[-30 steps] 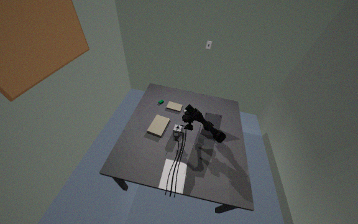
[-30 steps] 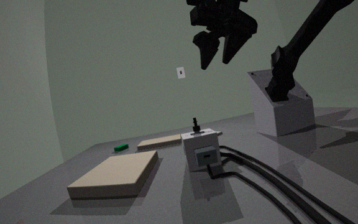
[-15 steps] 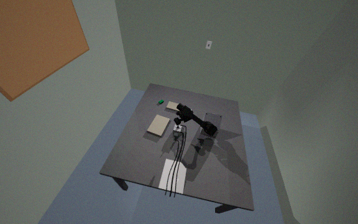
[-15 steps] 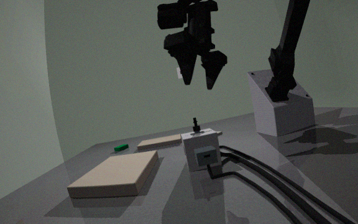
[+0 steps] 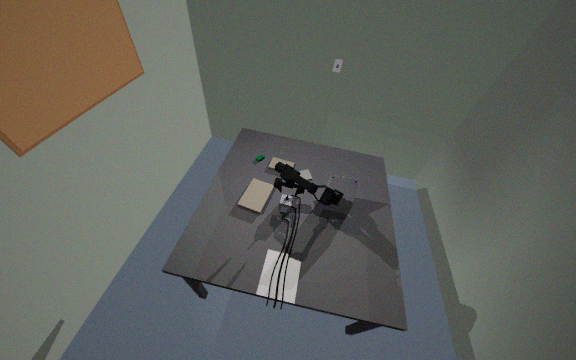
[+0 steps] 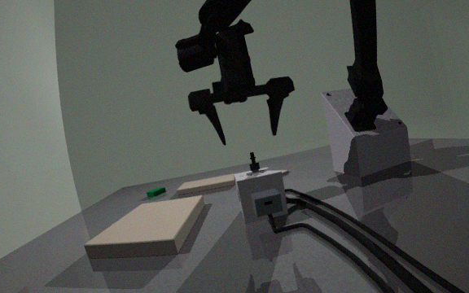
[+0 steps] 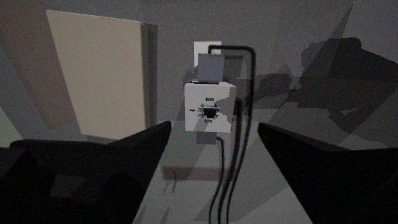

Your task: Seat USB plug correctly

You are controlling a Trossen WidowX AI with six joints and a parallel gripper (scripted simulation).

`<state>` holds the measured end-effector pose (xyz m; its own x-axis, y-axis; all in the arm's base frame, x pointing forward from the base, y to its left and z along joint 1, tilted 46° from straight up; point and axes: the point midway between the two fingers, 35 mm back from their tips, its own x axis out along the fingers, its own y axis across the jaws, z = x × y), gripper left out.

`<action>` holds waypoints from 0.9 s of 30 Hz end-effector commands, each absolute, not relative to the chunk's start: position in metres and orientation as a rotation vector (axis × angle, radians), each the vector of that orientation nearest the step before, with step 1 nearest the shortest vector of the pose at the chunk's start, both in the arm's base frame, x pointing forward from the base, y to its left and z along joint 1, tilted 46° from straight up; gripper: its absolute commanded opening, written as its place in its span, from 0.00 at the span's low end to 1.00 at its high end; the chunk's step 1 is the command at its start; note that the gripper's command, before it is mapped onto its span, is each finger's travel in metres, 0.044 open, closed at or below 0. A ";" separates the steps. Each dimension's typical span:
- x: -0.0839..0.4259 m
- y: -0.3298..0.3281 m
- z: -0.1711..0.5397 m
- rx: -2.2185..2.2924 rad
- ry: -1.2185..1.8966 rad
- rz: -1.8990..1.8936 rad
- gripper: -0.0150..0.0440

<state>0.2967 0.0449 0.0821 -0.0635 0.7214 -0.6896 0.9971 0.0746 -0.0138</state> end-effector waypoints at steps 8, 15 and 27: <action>0.298 0.047 0.079 1.708 1.839 -0.723 1.00; 0.297 0.052 0.074 1.709 1.840 -0.723 1.00; 0.296 0.061 0.066 1.709 1.840 -0.723 1.00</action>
<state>0.2982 0.0572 0.0685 -0.0610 0.7162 -0.6952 0.9979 0.0599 -0.0259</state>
